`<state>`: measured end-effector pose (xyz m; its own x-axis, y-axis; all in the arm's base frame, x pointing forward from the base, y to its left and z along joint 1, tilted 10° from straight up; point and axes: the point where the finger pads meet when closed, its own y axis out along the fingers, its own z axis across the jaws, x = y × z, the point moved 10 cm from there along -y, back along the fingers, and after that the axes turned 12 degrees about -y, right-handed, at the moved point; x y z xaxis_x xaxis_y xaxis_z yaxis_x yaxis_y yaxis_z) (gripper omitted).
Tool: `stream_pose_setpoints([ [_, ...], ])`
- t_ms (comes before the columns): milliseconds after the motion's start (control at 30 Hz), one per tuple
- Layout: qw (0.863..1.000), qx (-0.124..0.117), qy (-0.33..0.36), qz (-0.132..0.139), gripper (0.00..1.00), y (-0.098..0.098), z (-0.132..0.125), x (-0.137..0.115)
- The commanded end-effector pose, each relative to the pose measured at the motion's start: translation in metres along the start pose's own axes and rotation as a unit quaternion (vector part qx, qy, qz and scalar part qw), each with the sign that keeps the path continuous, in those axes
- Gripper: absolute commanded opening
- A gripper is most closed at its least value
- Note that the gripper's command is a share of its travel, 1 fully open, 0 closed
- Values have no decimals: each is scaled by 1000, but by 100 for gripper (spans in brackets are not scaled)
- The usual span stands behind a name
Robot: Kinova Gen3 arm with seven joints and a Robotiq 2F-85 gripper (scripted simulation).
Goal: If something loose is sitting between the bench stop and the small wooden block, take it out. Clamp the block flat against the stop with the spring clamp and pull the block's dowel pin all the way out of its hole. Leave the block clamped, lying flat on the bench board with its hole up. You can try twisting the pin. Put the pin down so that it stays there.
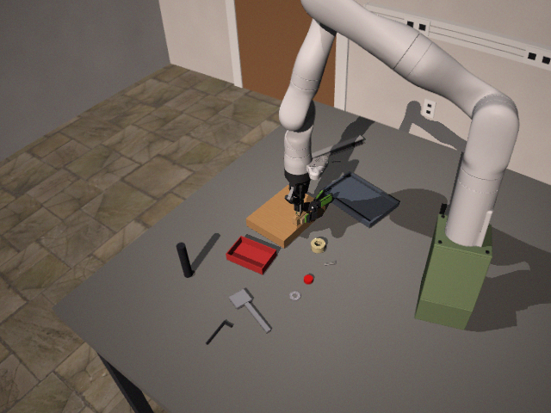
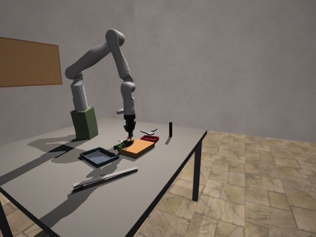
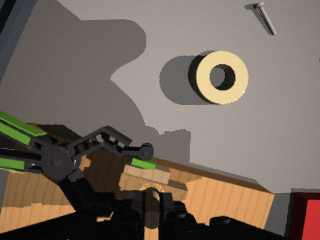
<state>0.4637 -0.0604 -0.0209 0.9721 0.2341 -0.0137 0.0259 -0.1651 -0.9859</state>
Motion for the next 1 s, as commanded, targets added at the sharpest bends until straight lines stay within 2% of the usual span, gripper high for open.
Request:
stream_pose_setpoints([
  [0, 1000, 0, 2, -1, 10, -1, 0, 1],
  [967, 1000, 0, 10, -1, 10, -1, 0, 1],
])
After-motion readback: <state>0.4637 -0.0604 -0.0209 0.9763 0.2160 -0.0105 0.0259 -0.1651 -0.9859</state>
